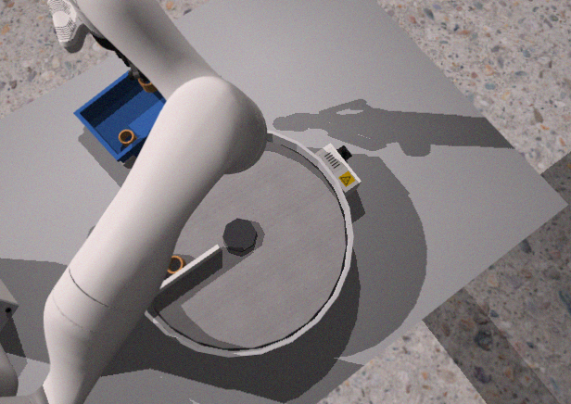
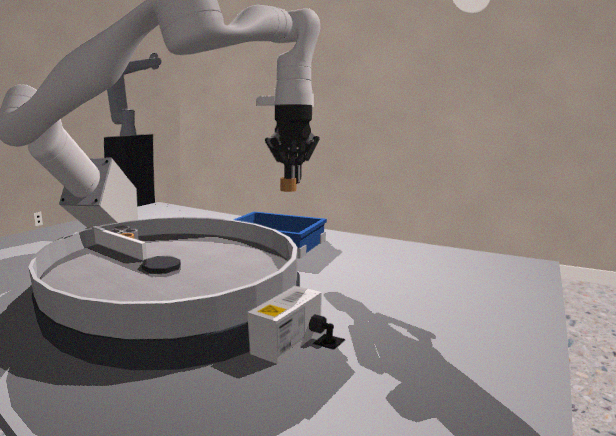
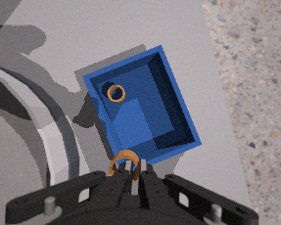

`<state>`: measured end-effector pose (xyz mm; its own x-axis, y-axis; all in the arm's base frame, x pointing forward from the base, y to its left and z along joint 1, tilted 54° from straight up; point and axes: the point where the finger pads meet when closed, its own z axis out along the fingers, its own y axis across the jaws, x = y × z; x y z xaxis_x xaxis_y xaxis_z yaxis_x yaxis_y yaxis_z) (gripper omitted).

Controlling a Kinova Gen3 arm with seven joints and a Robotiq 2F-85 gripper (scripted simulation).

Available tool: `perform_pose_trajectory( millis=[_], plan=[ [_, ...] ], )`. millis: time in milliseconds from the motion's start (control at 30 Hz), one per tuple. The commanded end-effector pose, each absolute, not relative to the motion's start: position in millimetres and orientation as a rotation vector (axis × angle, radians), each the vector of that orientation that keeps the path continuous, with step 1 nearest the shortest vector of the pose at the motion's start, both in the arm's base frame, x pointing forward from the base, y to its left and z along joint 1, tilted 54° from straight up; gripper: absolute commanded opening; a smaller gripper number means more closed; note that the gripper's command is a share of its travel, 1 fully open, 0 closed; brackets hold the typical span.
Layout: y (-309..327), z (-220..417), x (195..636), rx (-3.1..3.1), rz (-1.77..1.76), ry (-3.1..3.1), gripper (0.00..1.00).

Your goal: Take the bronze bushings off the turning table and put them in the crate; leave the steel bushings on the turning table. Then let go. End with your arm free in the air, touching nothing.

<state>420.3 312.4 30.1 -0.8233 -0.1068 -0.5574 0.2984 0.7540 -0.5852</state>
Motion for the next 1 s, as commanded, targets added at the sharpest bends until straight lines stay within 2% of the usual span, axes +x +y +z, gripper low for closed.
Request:
perform_pose_trajectory(
  millis=[0,967],
  plan=[
    [315.0,24.6,416.3,0.133,-0.928,2.373,0.0],
    [286.4,-4.5,436.3,0.126,-0.93,2.375,0.0]
  ],
)
